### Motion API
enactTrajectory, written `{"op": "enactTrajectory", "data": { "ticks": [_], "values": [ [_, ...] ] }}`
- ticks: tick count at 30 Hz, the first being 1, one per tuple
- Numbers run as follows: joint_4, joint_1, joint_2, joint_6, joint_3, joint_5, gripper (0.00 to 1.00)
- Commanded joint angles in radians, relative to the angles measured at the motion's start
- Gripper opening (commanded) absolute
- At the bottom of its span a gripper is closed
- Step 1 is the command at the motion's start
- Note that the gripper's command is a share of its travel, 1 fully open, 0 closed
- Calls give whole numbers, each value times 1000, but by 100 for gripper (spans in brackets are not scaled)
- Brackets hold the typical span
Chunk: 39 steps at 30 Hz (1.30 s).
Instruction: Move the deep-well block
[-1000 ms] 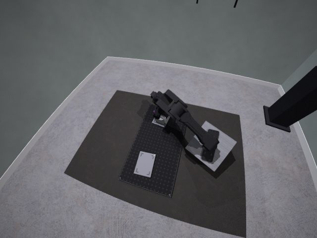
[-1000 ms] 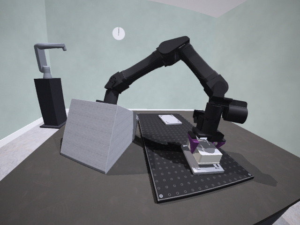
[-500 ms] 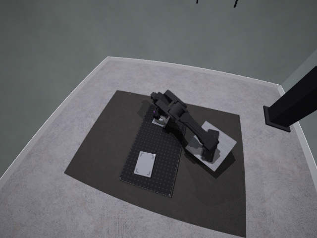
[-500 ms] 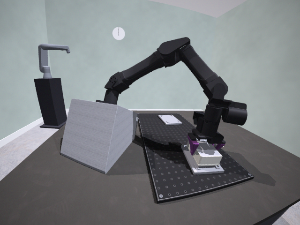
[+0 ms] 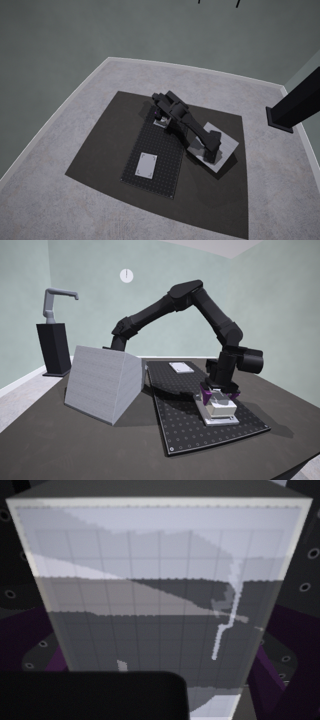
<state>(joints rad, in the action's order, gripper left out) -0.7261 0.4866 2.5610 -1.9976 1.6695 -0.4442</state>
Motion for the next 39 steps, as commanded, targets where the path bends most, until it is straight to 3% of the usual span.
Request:
{"op": "enactTrajectory", "data": {
  "ticks": [1,39],
  "values": [
    [2,4,-9,1,2,-5,0],
    [20,-2,-1,7,-5,-5,0]
  ]
}}
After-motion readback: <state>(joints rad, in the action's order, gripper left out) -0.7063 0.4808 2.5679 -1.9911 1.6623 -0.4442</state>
